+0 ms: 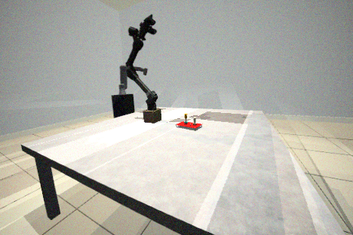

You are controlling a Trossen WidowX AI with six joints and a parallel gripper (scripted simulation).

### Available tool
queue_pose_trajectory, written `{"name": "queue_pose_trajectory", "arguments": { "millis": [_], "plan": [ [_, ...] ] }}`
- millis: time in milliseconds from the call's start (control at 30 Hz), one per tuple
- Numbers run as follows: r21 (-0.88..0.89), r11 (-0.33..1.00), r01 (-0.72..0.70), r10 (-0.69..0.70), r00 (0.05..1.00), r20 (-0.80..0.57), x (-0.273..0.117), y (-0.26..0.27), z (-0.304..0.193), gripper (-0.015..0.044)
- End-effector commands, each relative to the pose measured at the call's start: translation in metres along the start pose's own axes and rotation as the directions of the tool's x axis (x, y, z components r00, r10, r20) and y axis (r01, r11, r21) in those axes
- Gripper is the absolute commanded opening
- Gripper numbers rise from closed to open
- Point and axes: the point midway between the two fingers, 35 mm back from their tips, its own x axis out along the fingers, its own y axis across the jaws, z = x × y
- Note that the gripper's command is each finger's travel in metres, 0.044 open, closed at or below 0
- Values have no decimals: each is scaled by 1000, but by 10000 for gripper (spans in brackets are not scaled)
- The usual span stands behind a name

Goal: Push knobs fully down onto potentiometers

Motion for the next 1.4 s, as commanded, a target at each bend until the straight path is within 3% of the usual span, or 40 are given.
{"name": "queue_pose_trajectory", "arguments": {
  "millis": [0, 333, 733, 1367],
  "plan": [
    [104, 991, -88, 83, 995, 51, 6, 31, 22, 0],
    [323, 894, -311, 265, 948, 177, 11, 103, 74, 0],
    [493, 660, -567, 485, 823, 297, -4, 194, 135, 0],
    [635, 96, -766, 706, 502, 499, -69, 305, 227, 0]
  ]
}}
